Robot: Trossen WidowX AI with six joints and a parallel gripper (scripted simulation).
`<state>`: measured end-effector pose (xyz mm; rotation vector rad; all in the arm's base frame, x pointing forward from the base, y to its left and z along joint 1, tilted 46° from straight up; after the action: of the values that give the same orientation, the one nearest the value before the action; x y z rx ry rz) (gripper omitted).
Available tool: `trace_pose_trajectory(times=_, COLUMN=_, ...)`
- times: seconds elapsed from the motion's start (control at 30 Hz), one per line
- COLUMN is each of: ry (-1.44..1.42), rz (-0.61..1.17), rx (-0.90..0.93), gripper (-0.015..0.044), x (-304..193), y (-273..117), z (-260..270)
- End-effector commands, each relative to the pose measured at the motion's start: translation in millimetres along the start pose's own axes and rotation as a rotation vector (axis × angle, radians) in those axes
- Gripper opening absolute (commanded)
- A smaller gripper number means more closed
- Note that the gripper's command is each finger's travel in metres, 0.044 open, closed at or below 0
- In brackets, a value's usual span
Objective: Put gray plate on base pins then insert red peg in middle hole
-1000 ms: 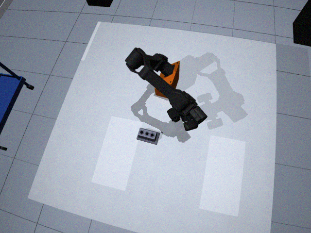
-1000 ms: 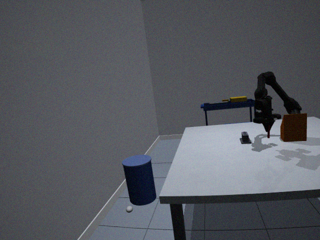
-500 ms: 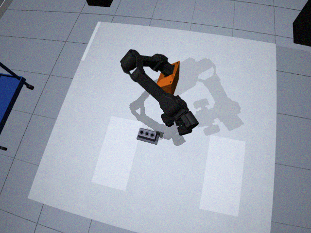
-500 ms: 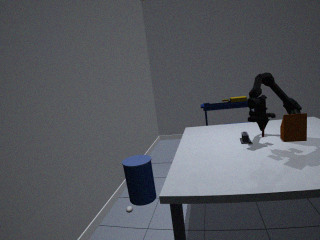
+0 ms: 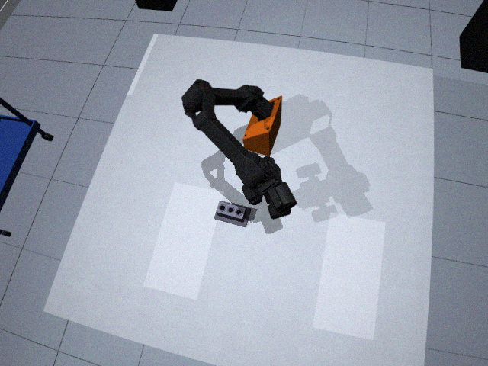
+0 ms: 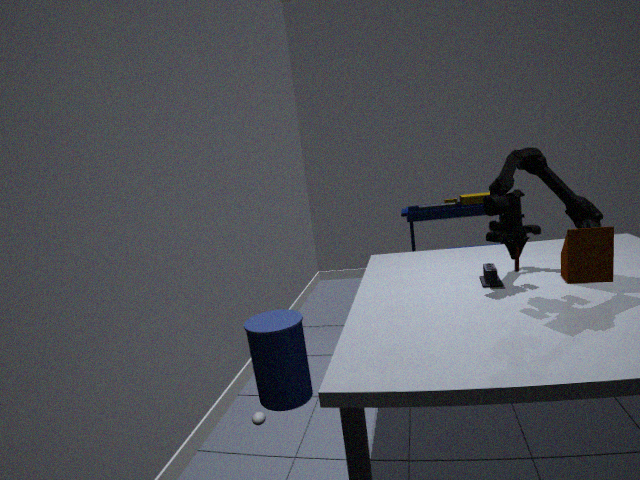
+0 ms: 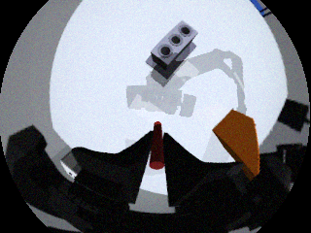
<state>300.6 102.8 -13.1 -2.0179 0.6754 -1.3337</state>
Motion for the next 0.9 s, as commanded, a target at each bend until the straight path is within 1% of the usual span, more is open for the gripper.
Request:
trace_pose_trajectory(times=0.0, ry=0.001, rz=-0.003, rx=0.008, gripper=0.0, x=12.4, y=-2.5, z=4.5)
trace_pose_trajectory(times=0.87, ry=0.004, rz=-0.023, rx=0.01, gripper=0.0, x=85.9, y=-4.8, z=15.3)
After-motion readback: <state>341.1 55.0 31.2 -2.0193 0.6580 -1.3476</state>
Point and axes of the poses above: the point midway between the two fingers, 35 mm back from their tips, its own y axis out along the fingers, its own z axis across the jaws, x = y × z, the point moved 8 cm from there along -y, back along the fingers, and after that the axes turned 7 degrees about y, right-handed, at the moved point
